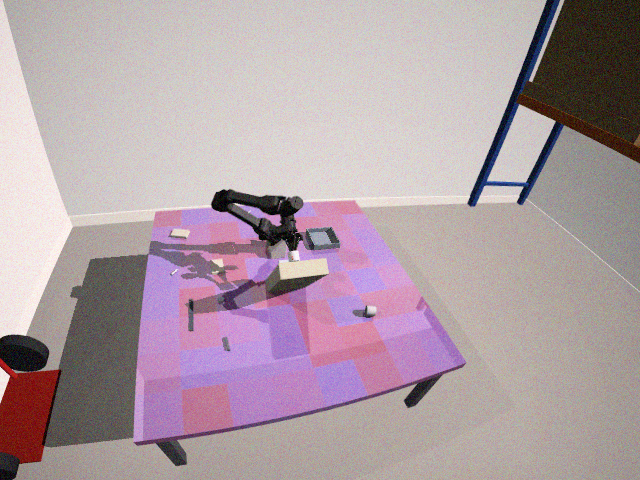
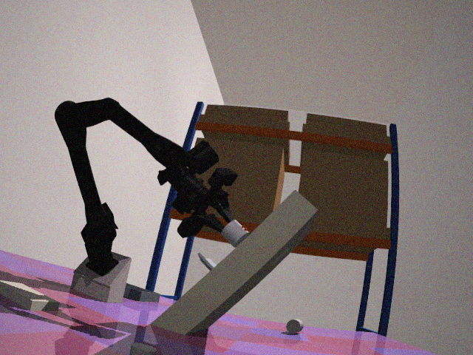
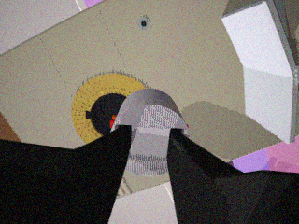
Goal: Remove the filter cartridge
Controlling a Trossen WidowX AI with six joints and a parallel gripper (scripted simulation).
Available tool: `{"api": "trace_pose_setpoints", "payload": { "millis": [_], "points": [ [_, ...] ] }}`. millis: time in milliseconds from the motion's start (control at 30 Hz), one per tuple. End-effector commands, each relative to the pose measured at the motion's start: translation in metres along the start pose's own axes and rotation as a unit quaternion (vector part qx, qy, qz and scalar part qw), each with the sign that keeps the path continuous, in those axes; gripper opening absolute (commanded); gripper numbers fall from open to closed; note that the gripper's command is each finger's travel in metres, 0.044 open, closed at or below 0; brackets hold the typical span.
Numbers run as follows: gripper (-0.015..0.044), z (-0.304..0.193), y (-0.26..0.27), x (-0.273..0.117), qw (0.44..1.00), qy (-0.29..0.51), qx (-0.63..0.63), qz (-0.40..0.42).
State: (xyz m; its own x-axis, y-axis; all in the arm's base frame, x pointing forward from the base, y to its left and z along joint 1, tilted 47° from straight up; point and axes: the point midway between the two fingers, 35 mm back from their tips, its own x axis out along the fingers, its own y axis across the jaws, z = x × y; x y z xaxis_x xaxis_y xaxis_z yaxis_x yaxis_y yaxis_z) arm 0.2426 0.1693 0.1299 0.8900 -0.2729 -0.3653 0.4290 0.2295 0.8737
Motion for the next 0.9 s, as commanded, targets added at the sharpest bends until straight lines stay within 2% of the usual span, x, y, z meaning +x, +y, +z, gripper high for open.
{"api": "trace_pose_setpoints", "payload": {
  "millis": [0,367,500,533,867],
  "points": [
    [0.0,0.008,-0.013,0.002,1.0,-0.001,-0.001,0.001],
    [0.0,0.023,-0.037,0.005,1.0,-0.001,-0.001,0.001],
    [0.0105,0.02,-0.032,0.005,1.0,-0.001,0.0,0.0],
    [0.0115,0.02,-0.032,0.005,1.0,-0.001,0.0,0.0],
    [0.0115,0.02,-0.032,0.005,1.0,-0.001,0.0,0.0]
  ]
}}
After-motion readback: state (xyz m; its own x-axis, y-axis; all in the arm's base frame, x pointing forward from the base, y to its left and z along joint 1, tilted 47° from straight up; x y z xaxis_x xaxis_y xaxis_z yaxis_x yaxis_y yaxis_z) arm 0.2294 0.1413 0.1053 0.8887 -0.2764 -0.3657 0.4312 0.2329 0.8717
